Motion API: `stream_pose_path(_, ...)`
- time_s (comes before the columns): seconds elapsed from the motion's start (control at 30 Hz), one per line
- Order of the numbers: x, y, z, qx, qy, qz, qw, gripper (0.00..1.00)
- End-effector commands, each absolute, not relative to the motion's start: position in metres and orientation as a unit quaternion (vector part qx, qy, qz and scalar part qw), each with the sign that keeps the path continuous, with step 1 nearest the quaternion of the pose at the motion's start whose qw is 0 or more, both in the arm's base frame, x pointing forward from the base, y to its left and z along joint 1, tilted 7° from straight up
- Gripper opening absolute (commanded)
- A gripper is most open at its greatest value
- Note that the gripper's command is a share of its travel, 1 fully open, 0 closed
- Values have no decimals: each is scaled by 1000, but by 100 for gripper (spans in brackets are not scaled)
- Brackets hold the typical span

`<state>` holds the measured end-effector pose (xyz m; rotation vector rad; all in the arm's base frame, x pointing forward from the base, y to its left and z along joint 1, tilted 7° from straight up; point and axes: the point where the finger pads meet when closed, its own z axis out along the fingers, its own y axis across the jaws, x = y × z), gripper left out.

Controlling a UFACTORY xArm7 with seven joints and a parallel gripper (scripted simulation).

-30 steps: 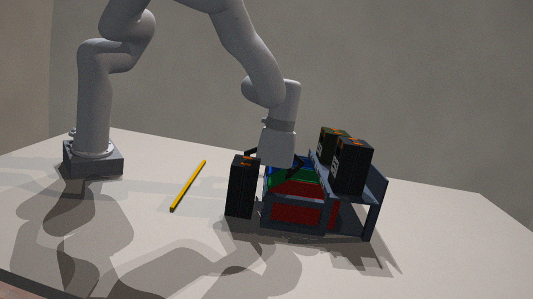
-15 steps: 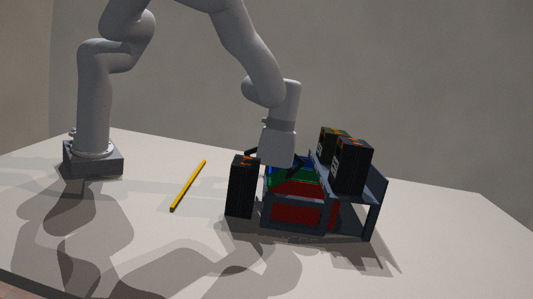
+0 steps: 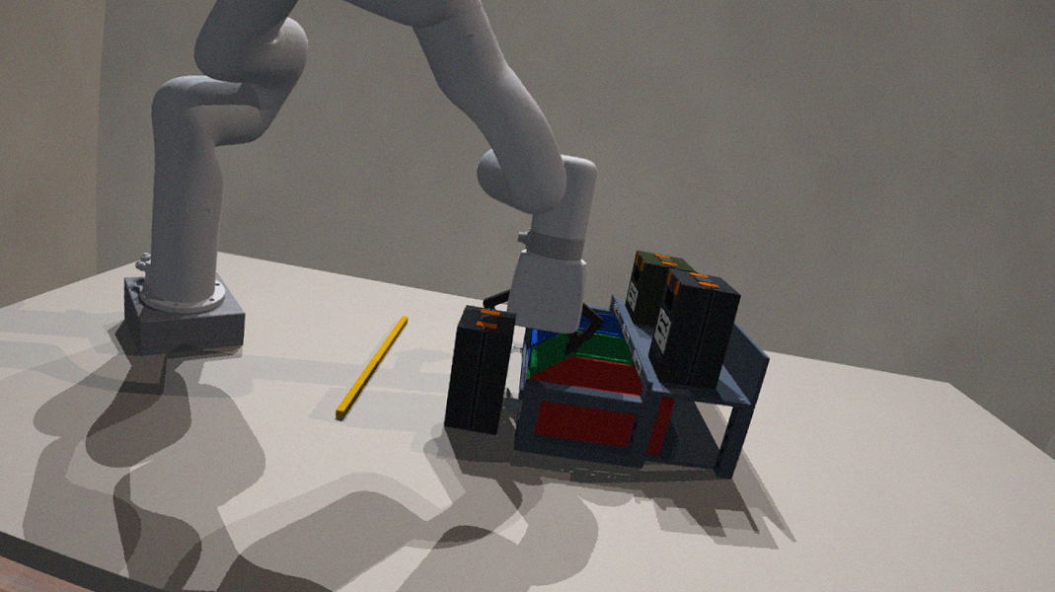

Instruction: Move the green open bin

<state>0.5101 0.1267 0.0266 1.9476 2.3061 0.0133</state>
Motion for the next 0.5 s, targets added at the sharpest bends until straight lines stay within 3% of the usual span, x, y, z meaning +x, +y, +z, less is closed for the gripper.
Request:
stream_pose_path(0.0,512,128,29,644,763,6,63,100)
stream_pose_path(0.4,512,128,29,644,763,6,63,100)
stream_pose_path(0.43,512,128,29,644,763,6,63,0)
stream_pose_path(0.47,512,128,29,644,763,6,63,0)
